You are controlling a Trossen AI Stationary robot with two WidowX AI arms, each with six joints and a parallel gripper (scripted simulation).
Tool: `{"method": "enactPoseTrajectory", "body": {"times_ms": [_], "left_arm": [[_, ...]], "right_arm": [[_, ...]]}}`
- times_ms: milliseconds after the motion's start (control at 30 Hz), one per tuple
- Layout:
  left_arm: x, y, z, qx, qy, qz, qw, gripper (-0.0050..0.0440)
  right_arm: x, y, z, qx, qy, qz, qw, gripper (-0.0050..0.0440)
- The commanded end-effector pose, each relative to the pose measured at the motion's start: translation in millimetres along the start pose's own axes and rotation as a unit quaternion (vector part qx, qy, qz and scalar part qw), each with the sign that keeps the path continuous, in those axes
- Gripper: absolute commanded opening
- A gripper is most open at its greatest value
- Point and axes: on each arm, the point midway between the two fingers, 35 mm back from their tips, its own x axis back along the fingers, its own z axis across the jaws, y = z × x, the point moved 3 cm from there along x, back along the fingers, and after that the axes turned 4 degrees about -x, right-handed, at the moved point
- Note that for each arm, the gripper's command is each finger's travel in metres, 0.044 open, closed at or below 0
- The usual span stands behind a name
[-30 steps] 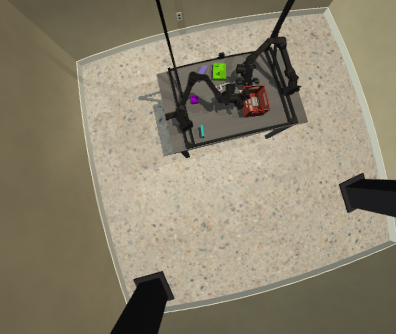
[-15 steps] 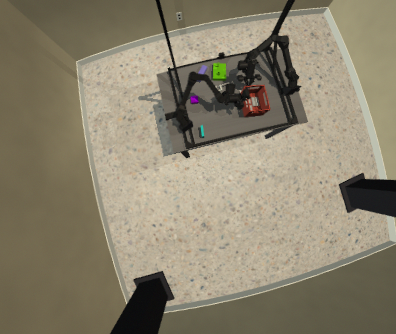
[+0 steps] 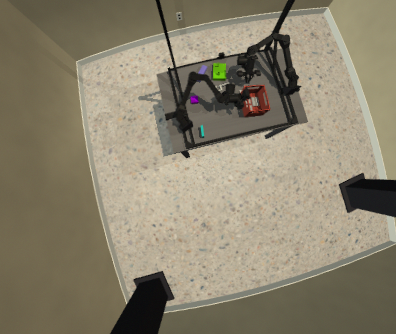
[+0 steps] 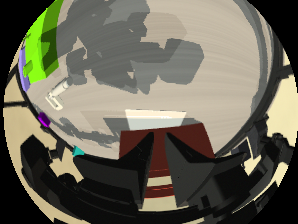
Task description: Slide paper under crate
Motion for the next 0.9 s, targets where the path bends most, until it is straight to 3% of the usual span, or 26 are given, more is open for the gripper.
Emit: {"method": "enactPoseTrajectory", "body": {"times_ms": [0,633,867], "left_arm": [[2.3,1.6,-0.1,0.002,0.0,0.002,1.0,0.006],[2.3,1.6,-0.1,0.002,0.0,0.002,1.0,0.006],[0.1,8.2,0.5,0.163,-0.008,0.029,0.986,0.0228]], "right_arm": [[5.2,-7.4,38.7,0.0,0.053,0.01,0.999,0.0],[5.2,-7.4,38.7,0.0,0.053,0.01,0.999,0.0],[5.2,-7.4,38.7,0.0,0.053,0.01,0.999,0.0]]}}
